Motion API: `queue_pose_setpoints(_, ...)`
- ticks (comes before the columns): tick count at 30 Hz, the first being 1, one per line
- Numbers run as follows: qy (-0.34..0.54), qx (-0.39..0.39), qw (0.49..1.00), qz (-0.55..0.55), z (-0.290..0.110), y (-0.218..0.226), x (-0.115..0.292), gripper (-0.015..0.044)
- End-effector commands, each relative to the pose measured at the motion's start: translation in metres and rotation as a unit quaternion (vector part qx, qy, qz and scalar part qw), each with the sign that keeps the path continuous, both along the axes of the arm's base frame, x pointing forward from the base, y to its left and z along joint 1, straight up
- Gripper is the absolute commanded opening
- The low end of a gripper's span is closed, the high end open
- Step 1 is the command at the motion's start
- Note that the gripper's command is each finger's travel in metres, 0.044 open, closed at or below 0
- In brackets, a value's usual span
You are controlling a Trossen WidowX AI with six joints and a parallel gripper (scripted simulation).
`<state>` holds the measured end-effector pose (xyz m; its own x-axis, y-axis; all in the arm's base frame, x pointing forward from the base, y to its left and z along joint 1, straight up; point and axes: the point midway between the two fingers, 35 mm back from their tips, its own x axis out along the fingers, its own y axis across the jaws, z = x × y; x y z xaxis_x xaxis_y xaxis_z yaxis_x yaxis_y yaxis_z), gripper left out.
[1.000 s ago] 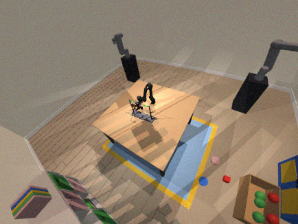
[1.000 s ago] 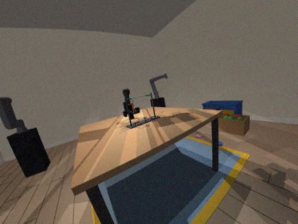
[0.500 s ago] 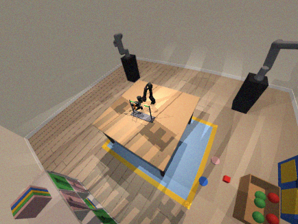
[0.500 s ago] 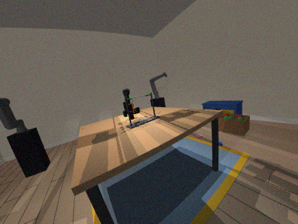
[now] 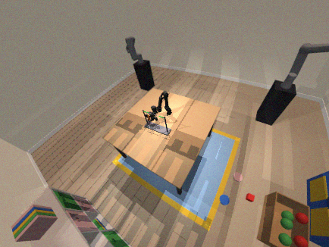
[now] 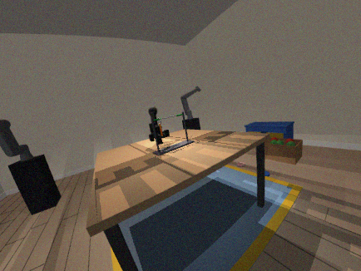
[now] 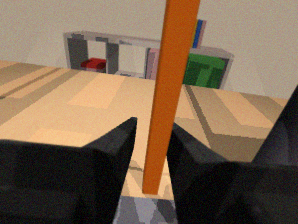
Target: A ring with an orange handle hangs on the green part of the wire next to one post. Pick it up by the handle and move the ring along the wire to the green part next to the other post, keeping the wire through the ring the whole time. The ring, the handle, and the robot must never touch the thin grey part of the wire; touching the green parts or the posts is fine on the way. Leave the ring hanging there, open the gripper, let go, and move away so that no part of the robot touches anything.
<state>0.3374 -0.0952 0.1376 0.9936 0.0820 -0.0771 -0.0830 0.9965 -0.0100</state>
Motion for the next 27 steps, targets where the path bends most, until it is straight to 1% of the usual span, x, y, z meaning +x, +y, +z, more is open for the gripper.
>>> queue_pose_setpoints(1,0.000,0.000,1.000,0.000,0.000,0.000,0.000,0.0003)
queue_pose_setpoints(7,0.000,0.000,1.000,0.000,0.000,0.000,0.000,-0.0150)
queue_pose_setpoints(16,0.000,0.000,1.000,0.000,0.001,0.000,0.000,-0.0150)
queue_pose_setpoints(27,-0.001,-0.001,1.000,-0.003,0.015,0.000,0.000,-0.0150)
